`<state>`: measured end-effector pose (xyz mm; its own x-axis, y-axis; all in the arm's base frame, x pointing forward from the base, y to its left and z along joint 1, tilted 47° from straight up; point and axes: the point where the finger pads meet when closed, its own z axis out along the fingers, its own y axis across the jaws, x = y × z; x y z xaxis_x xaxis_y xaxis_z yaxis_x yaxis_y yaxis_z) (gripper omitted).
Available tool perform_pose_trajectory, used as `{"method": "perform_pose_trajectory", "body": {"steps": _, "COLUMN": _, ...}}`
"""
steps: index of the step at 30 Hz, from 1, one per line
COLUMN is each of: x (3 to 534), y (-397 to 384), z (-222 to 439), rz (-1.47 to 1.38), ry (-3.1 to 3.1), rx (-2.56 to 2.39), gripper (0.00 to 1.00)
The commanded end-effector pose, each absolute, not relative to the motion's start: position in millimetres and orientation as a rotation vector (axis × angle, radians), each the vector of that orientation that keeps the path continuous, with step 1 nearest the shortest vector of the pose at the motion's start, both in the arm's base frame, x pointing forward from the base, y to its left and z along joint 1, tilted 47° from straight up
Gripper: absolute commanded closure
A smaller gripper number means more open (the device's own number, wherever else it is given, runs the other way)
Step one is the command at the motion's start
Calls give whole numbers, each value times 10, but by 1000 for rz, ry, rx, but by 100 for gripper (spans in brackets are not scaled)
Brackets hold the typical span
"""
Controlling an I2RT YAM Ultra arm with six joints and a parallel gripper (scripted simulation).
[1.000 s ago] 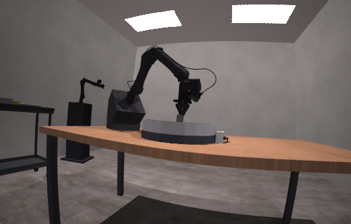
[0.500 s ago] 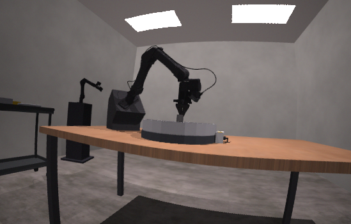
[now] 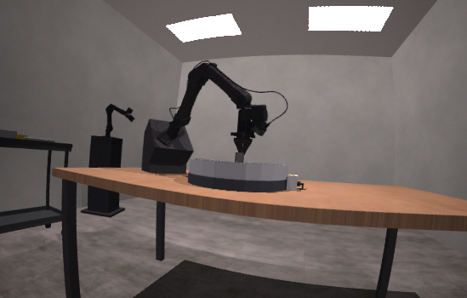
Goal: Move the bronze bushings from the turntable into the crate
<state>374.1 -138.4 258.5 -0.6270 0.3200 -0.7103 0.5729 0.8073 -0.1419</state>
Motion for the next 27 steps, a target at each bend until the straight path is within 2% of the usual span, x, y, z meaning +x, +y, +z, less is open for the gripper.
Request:
{"method": "perform_pose_trajectory", "body": {"steps": 1, "x": 3708, "y": -1381, "z": 2708, "rz": -462, "ry": 2250, "rx": 649, "gripper": 100}}
{"method": "perform_pose_trajectory", "body": {"steps": 27, "x": 3696, "y": -1393, "z": 2758, "rz": -465, "ry": 2243, "rx": 650, "gripper": 100}}
